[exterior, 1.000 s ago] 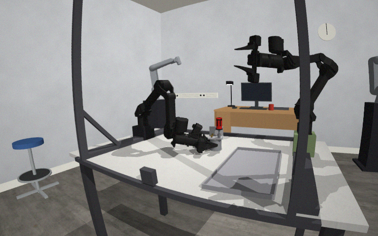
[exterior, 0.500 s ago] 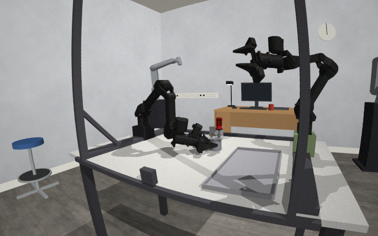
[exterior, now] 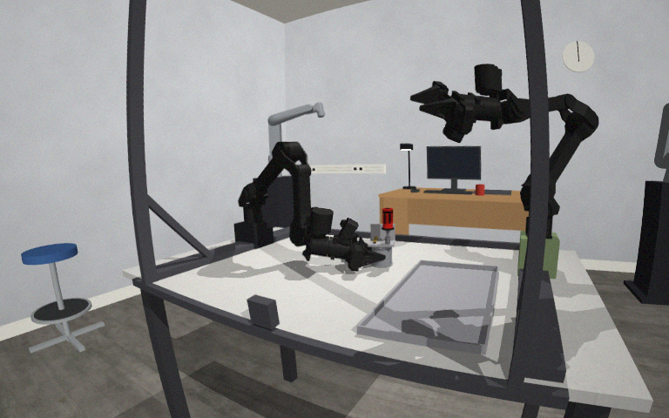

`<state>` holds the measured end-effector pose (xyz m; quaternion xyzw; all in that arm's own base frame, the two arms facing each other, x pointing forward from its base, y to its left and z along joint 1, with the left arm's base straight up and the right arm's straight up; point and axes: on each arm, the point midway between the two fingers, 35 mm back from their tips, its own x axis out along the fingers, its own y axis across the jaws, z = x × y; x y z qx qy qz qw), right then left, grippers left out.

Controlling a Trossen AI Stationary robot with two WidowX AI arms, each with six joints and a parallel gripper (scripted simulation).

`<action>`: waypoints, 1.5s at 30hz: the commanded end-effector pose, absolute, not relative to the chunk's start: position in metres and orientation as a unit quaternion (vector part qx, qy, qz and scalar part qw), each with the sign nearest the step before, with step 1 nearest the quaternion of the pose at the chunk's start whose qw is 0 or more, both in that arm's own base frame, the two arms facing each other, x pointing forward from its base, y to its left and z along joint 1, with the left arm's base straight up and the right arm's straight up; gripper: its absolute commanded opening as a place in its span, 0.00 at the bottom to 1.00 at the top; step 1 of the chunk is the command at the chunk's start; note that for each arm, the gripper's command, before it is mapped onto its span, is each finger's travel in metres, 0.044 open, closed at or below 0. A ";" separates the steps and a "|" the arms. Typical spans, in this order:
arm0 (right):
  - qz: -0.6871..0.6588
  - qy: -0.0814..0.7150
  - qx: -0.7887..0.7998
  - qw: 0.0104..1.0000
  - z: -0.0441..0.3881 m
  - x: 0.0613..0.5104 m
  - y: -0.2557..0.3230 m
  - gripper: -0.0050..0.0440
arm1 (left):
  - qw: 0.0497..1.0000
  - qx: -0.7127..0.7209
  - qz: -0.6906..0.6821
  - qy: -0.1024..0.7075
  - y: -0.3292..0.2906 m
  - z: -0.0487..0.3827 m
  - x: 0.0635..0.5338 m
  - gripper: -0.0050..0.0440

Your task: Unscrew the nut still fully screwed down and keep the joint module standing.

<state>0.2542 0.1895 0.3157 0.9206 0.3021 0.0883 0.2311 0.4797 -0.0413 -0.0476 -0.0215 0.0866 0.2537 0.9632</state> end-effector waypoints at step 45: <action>-0.301 0.231 0.904 0.198 0.210 0.347 0.144 0.71 | 0.964 -0.031 0.254 0.070 -0.042 -0.033 0.487 0.60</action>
